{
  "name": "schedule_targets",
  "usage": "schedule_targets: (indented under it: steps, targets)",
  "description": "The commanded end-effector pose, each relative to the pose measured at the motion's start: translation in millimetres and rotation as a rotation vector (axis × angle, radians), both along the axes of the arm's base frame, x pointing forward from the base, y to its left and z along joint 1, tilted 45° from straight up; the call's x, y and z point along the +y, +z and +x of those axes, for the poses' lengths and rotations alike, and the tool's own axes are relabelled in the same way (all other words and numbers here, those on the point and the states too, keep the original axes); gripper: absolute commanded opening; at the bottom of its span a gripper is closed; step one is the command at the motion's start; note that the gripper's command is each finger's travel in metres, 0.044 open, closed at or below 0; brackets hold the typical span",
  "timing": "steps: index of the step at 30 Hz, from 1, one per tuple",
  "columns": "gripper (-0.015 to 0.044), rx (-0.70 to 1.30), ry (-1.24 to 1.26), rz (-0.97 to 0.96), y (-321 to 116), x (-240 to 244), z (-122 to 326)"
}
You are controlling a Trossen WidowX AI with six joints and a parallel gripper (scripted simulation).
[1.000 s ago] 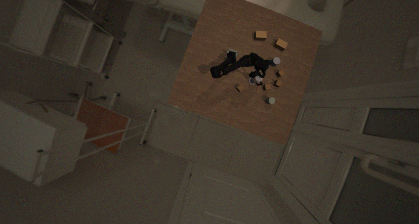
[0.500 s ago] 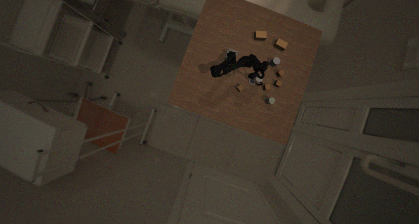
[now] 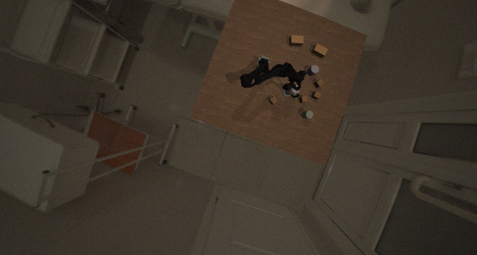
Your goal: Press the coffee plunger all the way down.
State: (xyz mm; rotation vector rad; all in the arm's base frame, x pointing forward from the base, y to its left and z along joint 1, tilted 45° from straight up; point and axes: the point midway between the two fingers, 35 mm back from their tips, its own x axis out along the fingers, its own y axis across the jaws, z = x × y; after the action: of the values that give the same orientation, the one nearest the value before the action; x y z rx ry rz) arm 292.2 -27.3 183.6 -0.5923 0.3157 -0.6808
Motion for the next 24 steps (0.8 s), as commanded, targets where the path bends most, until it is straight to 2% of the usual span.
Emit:
schedule_targets:
  steps: [1,24]
  targets:
    - [0.0119,0.03,-0.02,-0.02,-6.0,-5.0,-1.0]
    - [0.0119,0.013,-0.007,-0.011,-3.6,-1.0,2.0]
